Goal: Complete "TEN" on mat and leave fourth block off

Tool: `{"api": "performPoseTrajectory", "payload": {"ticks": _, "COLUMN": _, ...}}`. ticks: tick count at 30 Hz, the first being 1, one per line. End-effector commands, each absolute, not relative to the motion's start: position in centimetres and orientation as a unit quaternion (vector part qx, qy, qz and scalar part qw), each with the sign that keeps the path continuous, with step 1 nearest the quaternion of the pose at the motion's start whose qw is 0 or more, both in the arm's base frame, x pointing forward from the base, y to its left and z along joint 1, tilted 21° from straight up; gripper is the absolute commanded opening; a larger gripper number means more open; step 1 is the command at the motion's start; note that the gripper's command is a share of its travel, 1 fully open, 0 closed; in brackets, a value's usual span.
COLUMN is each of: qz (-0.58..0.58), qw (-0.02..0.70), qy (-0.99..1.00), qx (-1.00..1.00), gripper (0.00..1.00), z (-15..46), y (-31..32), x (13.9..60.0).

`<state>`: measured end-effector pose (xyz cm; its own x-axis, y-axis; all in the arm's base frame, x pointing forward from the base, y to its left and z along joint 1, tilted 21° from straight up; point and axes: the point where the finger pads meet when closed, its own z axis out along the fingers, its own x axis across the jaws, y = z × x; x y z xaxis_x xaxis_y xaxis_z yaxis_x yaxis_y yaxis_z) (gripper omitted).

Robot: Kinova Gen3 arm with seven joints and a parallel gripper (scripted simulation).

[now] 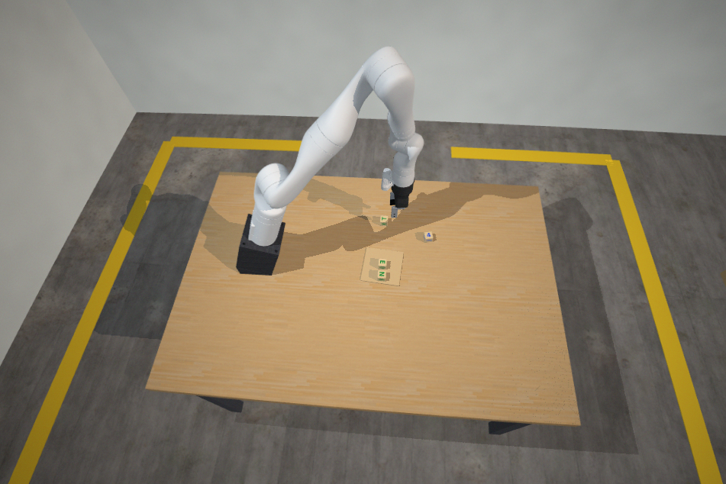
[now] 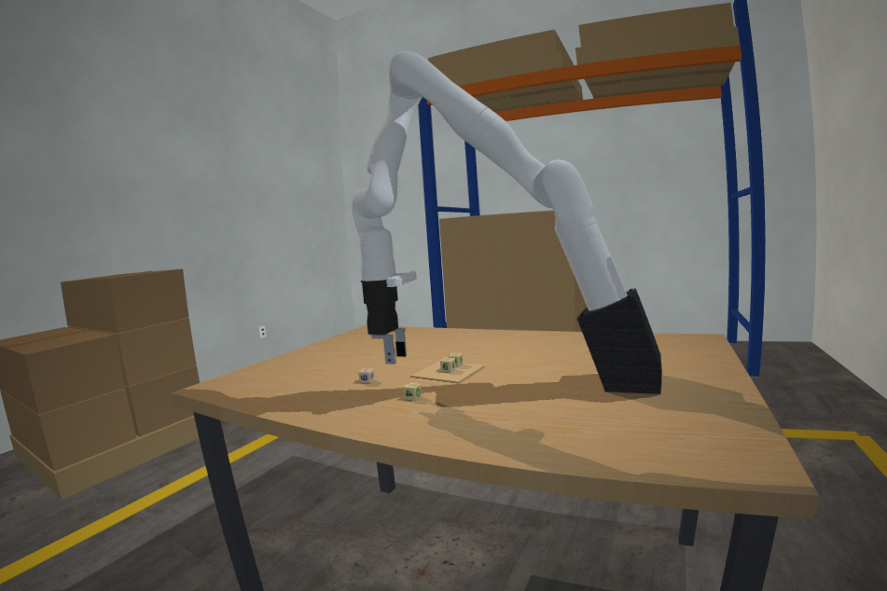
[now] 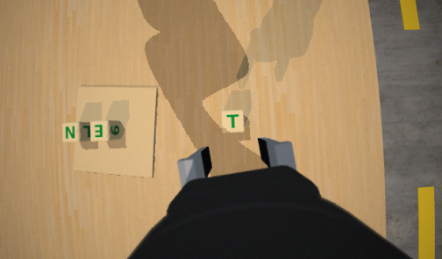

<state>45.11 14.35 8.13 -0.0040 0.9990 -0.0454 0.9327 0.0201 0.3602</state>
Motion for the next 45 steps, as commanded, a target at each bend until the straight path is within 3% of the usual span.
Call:
{"api": "performPoseTrajectory", "payload": {"ticks": 1, "qz": 0.119, "qw": 0.142, "qy": 0.696, "qx": 0.694, "gripper": 1.0, "z": 8.2, "y": 14.8, "x": 45.0}}
{"api": "performPoseTrajectory", "payload": {"ticks": 32, "qz": 0.112, "qw": 0.146, "qy": 0.694, "qx": 0.696, "gripper": 1.0, "z": 8.5, "y": 13.9, "x": 46.5}}
{"api": "performPoseTrajectory", "payload": {"ticks": 45, "qz": 0.113, "qw": 0.143, "qy": 0.696, "qx": 0.695, "gripper": 1.0, "z": 13.3, "y": 8.0, "x": 58.3}}
